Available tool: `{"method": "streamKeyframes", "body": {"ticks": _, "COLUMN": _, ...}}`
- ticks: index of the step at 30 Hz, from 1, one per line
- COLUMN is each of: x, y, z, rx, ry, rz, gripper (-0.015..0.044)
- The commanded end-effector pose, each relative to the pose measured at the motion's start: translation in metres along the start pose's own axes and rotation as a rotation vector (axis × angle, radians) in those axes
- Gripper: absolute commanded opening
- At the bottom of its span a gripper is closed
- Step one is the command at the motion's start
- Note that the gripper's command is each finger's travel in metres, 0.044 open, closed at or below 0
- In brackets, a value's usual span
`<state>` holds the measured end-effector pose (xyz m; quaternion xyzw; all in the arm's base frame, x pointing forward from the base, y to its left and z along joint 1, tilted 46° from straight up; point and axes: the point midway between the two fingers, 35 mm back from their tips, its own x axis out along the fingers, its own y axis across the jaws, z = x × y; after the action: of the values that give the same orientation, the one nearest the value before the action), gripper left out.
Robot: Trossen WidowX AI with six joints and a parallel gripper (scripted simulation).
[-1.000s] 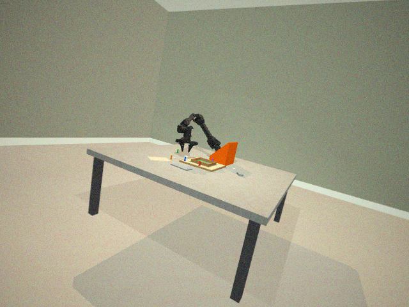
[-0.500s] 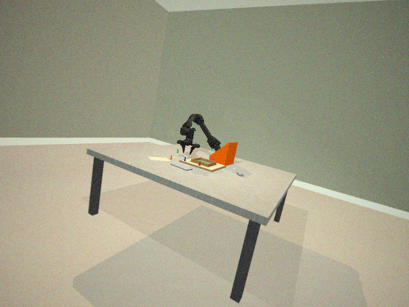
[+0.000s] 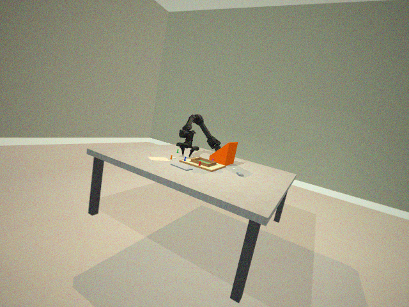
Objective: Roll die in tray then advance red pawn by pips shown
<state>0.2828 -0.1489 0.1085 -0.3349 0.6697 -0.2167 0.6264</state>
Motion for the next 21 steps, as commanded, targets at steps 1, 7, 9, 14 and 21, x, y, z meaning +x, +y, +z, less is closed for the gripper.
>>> {"method": "streamKeyframes", "body": {"ticks": 1, "x": 0.0082, "y": 0.0026, "z": -0.0013, "rx": -0.010, "ry": 0.008, "rz": 0.005, "gripper": 0.0275}}
{"method": "streamKeyframes", "body": {"ticks": 7, "x": 0.0136, "y": 0.0026, "z": -0.0016, "rx": -0.010, "ry": 0.008, "rz": 0.004, "gripper": 0.0249}}
{"method": "streamKeyframes", "body": {"ticks": 9, "x": 0.0136, "y": 0.0026, "z": -0.0016, "rx": -0.010, "ry": 0.008, "rz": 0.004, "gripper": 0.0196}}
{"method": "streamKeyframes", "body": {"ticks": 14, "x": 0.0136, "y": 0.0026, "z": -0.0016, "rx": -0.010, "ry": 0.008, "rz": 0.004, "gripper": 0.0124}}
{"method": "streamKeyframes", "body": {"ticks": 21, "x": 0.0136, "y": 0.0026, "z": -0.0016, "rx": -0.010, "ry": 0.008, "rz": 0.004, "gripper": 0.0057}}
